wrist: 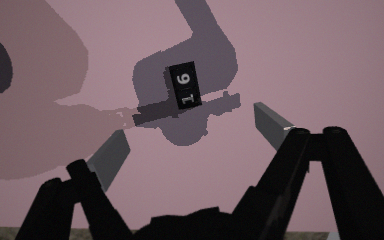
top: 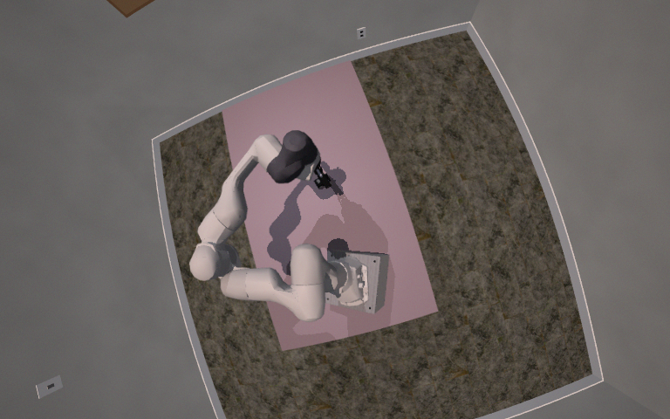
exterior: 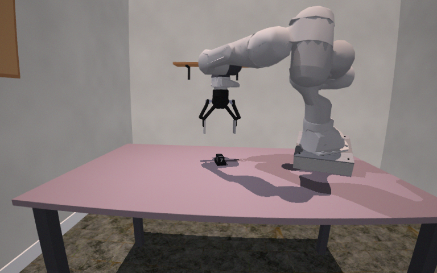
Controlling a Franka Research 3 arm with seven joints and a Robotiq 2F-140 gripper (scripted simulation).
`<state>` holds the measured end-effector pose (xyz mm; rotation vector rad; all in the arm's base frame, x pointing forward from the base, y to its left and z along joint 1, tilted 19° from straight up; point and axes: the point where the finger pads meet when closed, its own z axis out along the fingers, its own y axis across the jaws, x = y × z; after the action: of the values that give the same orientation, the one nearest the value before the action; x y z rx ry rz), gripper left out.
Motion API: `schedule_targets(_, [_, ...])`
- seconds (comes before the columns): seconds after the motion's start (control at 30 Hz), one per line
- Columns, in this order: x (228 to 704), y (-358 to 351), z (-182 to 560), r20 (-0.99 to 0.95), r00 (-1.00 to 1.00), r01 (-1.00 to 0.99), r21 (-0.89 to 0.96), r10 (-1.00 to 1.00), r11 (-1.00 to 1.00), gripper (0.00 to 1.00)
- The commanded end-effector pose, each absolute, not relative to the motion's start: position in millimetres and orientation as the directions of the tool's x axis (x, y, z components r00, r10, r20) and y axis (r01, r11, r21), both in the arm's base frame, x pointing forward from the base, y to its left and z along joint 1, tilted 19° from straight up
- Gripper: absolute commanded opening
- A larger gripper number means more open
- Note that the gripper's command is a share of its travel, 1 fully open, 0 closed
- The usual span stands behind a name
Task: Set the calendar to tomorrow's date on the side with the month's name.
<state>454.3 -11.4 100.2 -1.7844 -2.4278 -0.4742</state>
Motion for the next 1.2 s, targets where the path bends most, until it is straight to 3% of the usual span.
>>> schedule_targets(0.0, [453, -12, 110, 0.261, -0.309, 0.945, 0.189, 0.914, 0.266, 1.0])
schedule_targets(1.17, [449, -23, 144, 0.261, -0.309, 0.945, 0.189, 0.914, 0.266, 1.0])
